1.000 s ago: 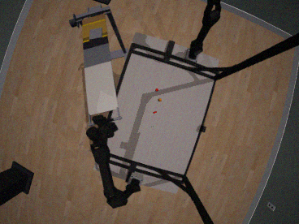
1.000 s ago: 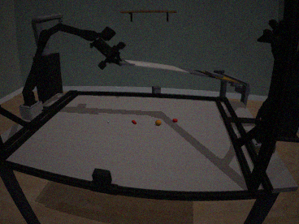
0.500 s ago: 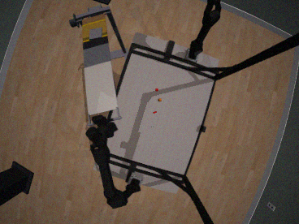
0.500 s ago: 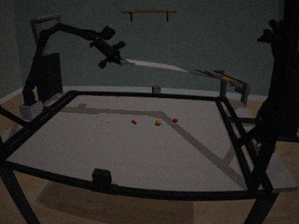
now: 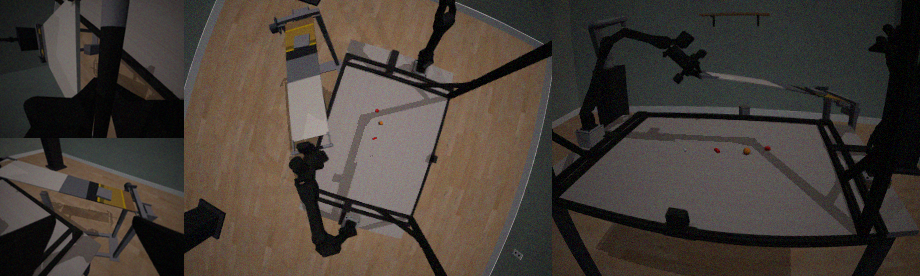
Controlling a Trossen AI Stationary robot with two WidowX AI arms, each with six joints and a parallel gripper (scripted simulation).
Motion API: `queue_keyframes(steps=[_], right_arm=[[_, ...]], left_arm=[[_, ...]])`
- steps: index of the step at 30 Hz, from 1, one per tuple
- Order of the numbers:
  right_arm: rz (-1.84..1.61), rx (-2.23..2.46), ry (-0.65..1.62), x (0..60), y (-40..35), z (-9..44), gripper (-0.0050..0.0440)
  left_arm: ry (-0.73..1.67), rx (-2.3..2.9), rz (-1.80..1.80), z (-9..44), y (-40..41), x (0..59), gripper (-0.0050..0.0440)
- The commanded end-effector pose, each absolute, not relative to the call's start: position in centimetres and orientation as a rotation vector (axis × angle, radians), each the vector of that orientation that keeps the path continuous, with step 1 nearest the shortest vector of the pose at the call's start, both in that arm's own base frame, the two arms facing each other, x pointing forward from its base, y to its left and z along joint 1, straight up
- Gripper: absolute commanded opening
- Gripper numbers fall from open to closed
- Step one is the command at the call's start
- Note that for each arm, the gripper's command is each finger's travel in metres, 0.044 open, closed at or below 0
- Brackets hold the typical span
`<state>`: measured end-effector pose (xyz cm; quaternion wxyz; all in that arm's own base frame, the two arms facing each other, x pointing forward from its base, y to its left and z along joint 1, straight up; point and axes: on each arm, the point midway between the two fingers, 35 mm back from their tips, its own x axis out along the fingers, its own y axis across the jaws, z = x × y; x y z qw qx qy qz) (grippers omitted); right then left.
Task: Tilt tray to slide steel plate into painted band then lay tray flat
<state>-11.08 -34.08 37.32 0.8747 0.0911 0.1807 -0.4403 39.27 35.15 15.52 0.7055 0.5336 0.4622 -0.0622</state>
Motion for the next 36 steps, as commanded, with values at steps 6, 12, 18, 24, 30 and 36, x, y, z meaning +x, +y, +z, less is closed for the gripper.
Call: queue_keyframes(steps=[6,12,18,24,30,36], right_arm=[[-0.918,0.189,0.376,-11.1,-34.1,37.3,0.0440],[-0.918,0.189,0.376,-11.1,-34.1,37.3,0.0440],[-0.918,0.189,0.376,-11.1,-34.1,37.3,0.0440],[-0.918,0.189,0.376,-11.1,-34.1,37.3,0.0440],[-0.918,0.189,0.376,-11.1,-34.1,37.3,0.0440],[-0.918,0.189,0.376,-11.1,-34.1,37.3,0.0440]], left_arm=[[0.983,1.225,-0.075,18.3,35.5,39.7,0.0000],[0.979,1.229,-0.070,17.9,35.5,39.6,0.0000],[1.012,1.203,-0.112,11.3,34.7,38.5,0.0000],[1.077,1.148,-0.197,8.5,34.5,38.2,0.0000],[1.079,1.147,-0.199,9.8,34.6,38.3,0.0000],[1.072,1.153,-0.189,11.1,34.7,38.5,0.0000]])
